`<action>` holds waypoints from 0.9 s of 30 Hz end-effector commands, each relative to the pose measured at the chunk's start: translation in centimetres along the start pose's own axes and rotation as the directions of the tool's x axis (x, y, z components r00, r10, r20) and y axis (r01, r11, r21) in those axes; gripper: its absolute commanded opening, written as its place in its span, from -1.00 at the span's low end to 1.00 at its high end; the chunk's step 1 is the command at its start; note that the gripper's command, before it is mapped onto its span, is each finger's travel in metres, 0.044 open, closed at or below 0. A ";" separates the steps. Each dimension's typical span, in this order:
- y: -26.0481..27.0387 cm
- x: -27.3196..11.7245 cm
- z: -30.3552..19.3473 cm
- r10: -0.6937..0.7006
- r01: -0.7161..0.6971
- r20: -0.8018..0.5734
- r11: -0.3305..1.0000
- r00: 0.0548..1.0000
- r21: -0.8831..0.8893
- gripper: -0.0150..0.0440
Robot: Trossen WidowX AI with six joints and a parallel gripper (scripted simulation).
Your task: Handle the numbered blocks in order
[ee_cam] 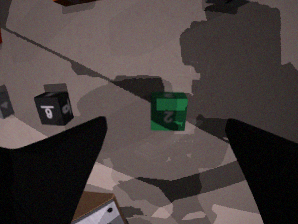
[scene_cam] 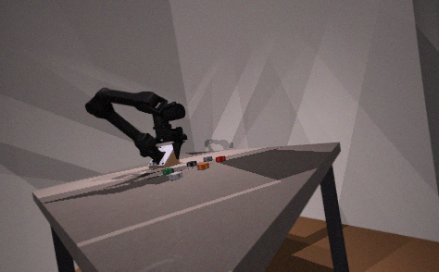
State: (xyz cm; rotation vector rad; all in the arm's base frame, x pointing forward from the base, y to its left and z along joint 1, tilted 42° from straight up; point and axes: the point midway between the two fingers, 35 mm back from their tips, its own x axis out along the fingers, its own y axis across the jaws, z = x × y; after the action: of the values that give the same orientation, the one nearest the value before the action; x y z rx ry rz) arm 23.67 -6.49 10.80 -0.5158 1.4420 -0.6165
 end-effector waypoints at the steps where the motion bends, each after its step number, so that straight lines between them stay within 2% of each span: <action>1: -0.1 0.9 -0.1 -0.006 0.006 -0.002 1.000 1.000 -0.003 0.86; 22: -0.1 3.9 -0.2 -0.008 0.008 -0.002 1.000 1.000 -0.003 0.86; 27: -0.1 3.9 -0.2 -0.008 0.008 -0.002 1.000 1.000 -0.003 0.42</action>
State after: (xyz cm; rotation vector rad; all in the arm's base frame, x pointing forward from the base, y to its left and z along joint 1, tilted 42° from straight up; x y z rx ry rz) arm 23.69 -9.02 8.11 -0.5167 1.4405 -0.6191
